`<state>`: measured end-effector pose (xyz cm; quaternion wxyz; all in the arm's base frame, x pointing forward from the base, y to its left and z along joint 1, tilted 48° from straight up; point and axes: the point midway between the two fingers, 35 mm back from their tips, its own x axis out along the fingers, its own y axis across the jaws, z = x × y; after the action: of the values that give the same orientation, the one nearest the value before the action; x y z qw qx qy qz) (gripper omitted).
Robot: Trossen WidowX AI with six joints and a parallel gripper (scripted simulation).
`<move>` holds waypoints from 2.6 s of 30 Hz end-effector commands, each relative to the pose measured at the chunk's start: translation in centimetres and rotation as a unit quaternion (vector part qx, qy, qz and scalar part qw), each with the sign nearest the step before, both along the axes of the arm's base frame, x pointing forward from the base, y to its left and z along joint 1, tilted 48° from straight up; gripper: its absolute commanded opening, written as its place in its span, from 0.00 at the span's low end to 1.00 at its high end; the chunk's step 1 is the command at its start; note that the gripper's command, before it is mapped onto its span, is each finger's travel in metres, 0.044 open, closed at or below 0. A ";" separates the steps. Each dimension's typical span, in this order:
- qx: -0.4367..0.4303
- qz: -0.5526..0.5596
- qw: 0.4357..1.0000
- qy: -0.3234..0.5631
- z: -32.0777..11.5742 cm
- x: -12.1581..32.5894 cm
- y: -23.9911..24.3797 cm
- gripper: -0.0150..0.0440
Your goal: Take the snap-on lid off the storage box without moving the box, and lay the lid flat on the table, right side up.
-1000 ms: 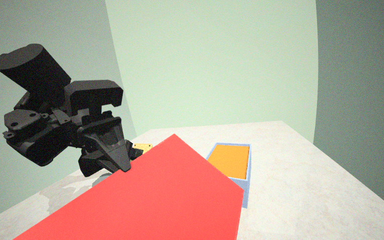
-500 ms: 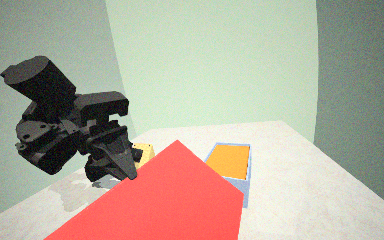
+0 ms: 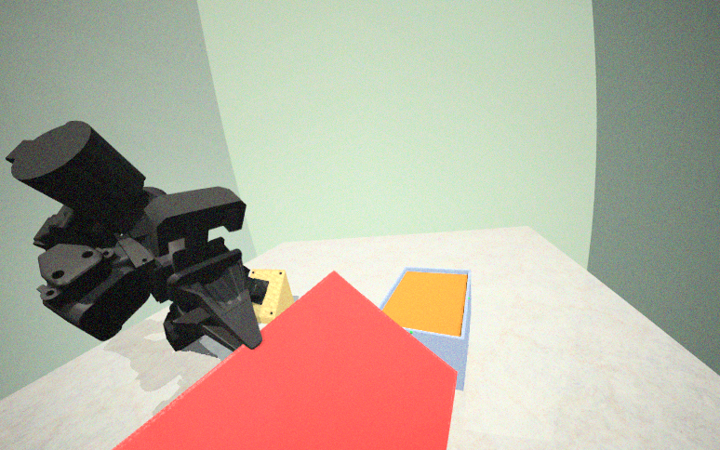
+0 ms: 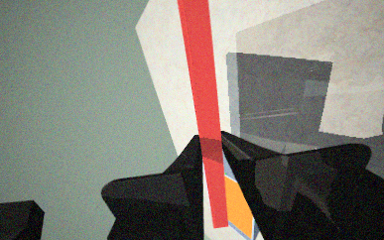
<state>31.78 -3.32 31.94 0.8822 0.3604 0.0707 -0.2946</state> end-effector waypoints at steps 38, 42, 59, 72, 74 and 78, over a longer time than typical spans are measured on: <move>0.000 0.005 1.000 -0.004 -2.0 0.3 -2.2 0.25; 0.000 0.005 1.000 -0.004 -2.2 0.4 -2.5 0.25; 0.000 0.005 1.000 -0.004 -3.1 0.5 -3.5 0.25; -0.001 0.005 1.000 -0.004 -3.8 0.6 -4.2 0.25; -0.001 0.005 1.000 -0.004 -3.9 0.6 -4.3 0.25; -0.001 0.005 1.000 -0.005 -4.1 0.6 -4.6 0.25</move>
<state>32.28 -7.89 27.92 0.8826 0.3604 0.0683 -0.2942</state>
